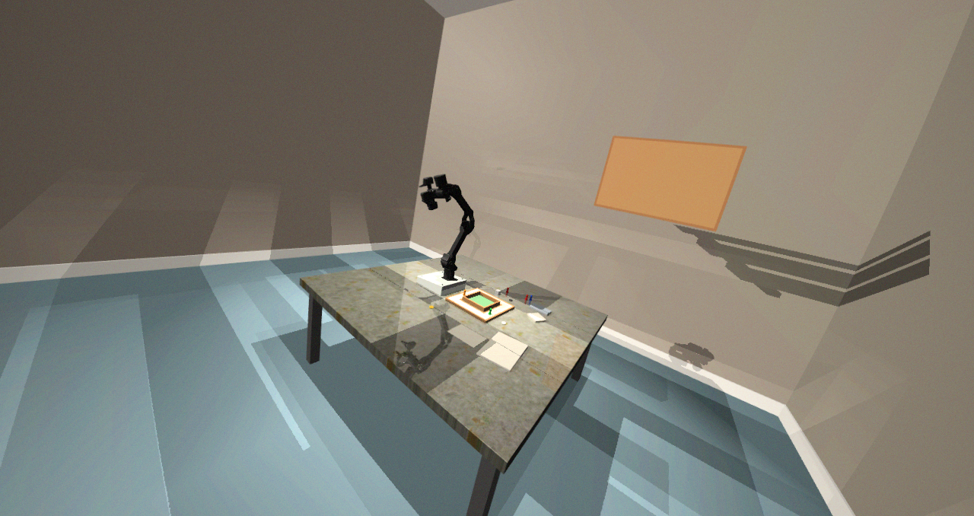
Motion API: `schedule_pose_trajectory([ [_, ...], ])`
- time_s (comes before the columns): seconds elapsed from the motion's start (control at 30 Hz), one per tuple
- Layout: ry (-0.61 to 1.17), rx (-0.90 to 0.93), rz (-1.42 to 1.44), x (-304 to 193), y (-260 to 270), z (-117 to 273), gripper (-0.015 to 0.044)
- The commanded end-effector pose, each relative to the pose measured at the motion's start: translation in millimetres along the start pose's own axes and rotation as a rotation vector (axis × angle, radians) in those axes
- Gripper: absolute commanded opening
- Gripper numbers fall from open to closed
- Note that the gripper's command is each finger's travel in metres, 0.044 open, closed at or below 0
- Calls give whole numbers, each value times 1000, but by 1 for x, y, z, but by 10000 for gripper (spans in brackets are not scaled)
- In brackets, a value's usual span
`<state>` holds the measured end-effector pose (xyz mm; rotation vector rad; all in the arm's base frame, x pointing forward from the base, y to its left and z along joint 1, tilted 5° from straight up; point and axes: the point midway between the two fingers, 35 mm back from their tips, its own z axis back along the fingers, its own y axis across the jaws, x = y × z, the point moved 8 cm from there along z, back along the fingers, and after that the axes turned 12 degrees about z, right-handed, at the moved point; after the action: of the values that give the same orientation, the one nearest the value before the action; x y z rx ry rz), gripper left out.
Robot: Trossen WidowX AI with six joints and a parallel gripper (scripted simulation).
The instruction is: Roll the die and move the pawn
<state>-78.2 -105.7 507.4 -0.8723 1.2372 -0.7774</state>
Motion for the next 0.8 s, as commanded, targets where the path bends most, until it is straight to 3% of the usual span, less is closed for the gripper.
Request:
schedule_pose_trajectory([
  [0.0,-9,-2,-2,2,0,0,374],
  [0.13,-186,-38,-41,39,-5,10,275],
  [0.5,-769,-27,-112,145,0,87,275],
  [0.77,-1068,47,-94,184,24,152,275],
])
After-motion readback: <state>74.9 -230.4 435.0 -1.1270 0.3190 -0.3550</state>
